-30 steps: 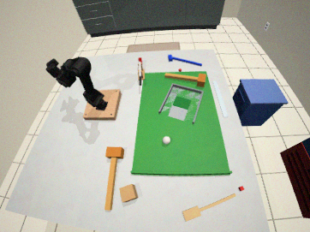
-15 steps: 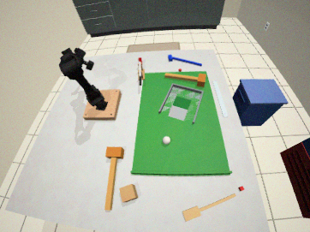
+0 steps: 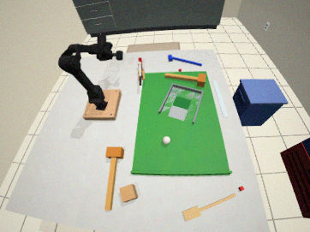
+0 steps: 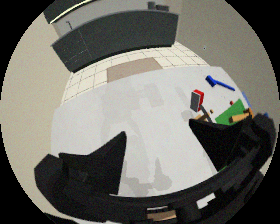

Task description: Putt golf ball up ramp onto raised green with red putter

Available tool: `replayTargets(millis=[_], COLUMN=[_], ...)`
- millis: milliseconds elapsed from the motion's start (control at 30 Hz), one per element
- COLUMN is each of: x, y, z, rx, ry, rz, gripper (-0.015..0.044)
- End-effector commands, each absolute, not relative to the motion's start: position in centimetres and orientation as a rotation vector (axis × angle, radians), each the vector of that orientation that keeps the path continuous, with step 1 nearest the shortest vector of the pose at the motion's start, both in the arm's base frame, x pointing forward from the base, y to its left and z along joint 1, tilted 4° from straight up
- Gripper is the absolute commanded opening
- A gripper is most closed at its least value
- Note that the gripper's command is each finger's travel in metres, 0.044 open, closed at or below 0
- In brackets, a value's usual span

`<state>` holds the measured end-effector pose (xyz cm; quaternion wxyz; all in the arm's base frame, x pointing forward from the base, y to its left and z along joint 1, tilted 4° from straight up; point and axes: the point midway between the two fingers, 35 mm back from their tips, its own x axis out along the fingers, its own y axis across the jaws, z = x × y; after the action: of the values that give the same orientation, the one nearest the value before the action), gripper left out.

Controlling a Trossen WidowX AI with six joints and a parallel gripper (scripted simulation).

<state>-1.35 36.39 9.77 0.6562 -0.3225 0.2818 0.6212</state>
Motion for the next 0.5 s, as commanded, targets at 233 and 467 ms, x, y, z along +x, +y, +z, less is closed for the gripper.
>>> replayTargets(millis=[233, 467], x=[13.4, 19.9], y=[31.2, 24.1], z=[7.9, 8.0], rx=[-1.14, -1.239], ry=[0.778, 0.912], rz=[1.369, 1.471], gripper=[0.044, 0.044])
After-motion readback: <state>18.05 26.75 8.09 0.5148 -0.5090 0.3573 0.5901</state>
